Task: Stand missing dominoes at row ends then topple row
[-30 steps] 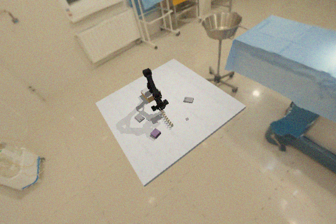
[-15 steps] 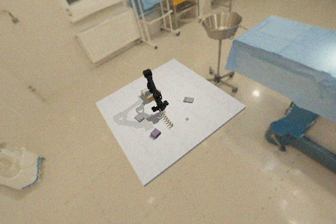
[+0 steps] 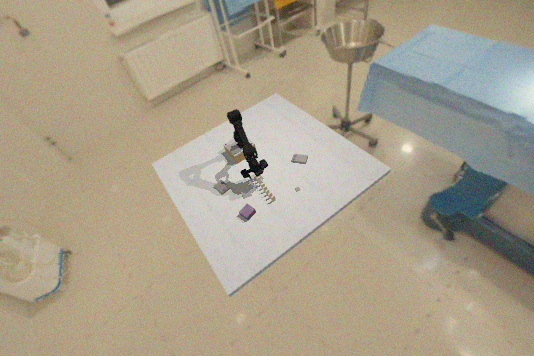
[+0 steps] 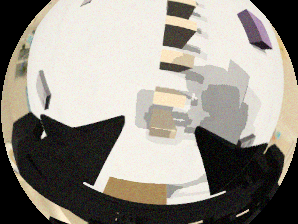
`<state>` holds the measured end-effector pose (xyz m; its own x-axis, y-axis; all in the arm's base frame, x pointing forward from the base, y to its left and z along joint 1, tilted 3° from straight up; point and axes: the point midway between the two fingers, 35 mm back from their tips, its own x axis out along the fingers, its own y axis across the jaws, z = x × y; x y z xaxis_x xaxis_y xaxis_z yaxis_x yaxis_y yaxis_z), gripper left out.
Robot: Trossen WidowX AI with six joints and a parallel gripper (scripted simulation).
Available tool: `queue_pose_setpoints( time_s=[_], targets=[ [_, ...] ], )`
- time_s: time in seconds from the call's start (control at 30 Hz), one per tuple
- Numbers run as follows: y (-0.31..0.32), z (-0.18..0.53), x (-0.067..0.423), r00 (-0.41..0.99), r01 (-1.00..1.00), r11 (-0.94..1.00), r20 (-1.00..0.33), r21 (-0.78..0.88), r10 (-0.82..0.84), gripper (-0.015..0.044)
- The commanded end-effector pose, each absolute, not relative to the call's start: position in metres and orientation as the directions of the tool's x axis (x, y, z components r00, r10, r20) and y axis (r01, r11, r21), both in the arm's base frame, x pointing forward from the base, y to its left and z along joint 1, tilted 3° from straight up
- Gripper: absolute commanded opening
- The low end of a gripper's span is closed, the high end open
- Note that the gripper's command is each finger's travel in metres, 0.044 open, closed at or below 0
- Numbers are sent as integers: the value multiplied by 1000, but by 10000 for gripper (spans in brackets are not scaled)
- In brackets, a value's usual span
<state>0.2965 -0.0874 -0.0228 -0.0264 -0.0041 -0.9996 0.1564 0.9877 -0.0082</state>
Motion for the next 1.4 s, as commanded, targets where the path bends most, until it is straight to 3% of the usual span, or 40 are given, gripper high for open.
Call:
queue_pose_setpoints(
  time_s=[0.0, 0.2, 0.37, 0.43, 0.63, 0.8, 0.93, 1.37],
  targets=[
    [-89, 2, 303, -22, 159, 987, -1000, -11, -7, 440],
    [-87, 101, 301, -21, 157, 988, -1000, -9, -5, 440],
    [-87, 106, 300, -21, 157, 988, -1000, -9, -5, 440],
    [-87, 104, 299, -23, 92, 996, -1000, -9, -7, 387],
    [-86, 80, 283, -32, -459, 888, -999, 1, -16, 230],
    [-84, 61, 271, -31, -824, 567, -999, 18, -14, 99],
    [-81, 46, 263, -26, -974, 224, -1000, 24, -8, 0],
    [-81, 44, 261, -25, -987, 160, -1000, 23, -7, 0]
  ],
)
